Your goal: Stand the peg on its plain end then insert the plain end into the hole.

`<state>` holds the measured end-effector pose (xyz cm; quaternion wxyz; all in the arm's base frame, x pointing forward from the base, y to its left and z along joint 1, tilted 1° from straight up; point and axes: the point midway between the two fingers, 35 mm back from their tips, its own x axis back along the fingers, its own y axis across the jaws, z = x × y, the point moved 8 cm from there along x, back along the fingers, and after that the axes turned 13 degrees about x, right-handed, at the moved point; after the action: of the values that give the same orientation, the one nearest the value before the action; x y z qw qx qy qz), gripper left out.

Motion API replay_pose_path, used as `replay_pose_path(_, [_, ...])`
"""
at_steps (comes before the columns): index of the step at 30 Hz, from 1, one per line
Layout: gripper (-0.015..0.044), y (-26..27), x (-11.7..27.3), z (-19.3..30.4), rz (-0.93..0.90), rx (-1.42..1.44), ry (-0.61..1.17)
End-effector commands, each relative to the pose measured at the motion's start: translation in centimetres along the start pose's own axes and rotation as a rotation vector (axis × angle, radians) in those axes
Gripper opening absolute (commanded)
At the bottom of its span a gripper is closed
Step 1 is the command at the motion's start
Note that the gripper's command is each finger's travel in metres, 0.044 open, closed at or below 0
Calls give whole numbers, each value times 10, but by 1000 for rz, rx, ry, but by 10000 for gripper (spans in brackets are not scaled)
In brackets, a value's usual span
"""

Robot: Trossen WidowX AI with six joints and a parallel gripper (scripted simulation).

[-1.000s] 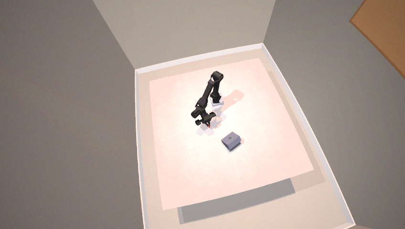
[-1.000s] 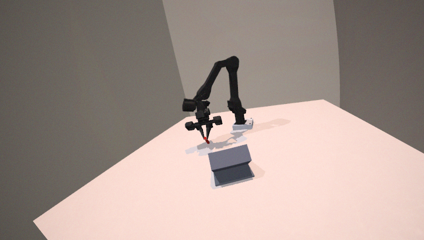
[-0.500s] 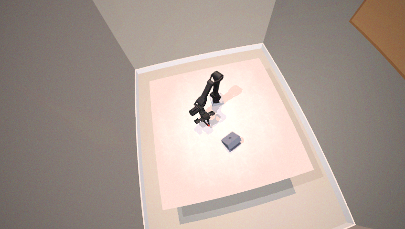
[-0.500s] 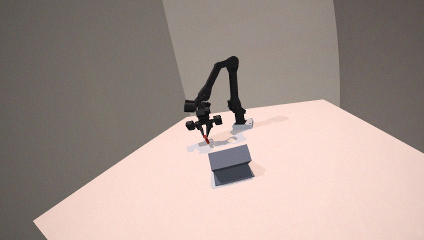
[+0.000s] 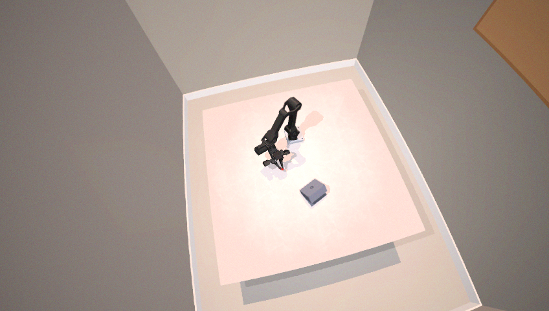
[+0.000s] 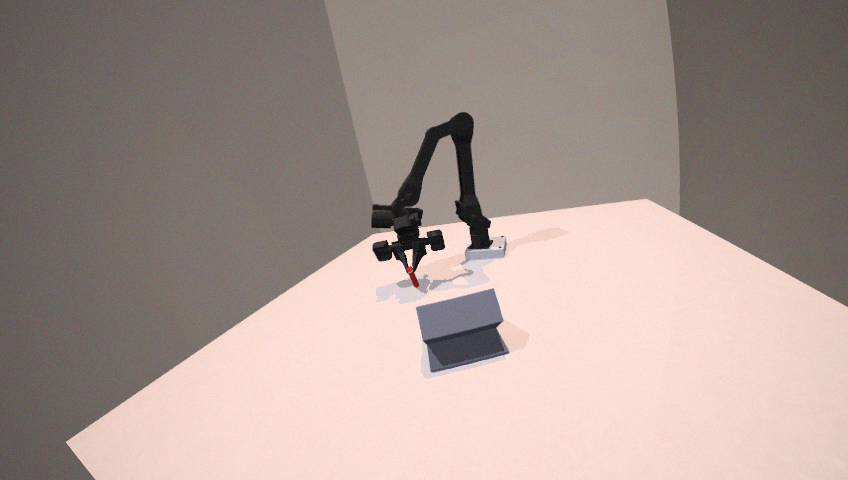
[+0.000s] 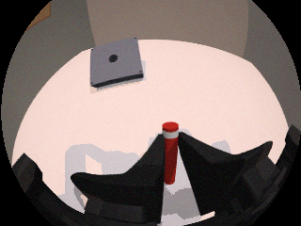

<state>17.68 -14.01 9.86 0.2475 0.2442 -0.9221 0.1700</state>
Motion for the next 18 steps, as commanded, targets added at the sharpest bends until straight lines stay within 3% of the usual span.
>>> replay_pose_path(1, [50,3,2,6,7,1,-44])
replay_pose_path(18, [50,7,10,24,40,1,-187])
